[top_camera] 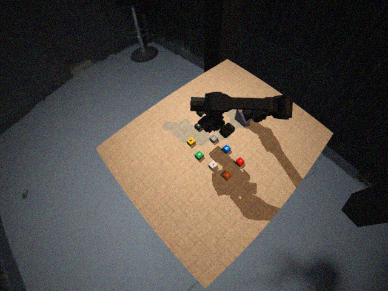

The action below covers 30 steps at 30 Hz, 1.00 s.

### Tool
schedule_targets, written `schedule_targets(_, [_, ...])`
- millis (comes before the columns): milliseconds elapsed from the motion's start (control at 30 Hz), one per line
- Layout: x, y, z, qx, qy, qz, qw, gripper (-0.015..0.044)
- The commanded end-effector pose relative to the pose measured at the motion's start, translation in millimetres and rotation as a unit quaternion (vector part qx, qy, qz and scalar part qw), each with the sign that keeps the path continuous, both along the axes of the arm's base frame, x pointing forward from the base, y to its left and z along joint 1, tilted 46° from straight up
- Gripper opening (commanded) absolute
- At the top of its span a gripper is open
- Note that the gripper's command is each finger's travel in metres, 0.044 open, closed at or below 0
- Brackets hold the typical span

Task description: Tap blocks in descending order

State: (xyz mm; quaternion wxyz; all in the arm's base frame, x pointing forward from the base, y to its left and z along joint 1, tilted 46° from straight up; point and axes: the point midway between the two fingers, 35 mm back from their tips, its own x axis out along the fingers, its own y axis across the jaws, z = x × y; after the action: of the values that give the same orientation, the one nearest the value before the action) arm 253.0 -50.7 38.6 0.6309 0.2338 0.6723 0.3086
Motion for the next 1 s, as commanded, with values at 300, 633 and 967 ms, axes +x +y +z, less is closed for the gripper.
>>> schedule_targets(300, [63, -10, 20, -0.005, -0.006, 0.001, 1.000, 0.0020])
schedule_targets(633, [111, 9, 14, -0.003, -0.007, 0.002, 1.000, 0.0020])
schedule_targets(967, [103, 61, -36, -0.001, -0.008, 0.002, 1.000, 0.0020])
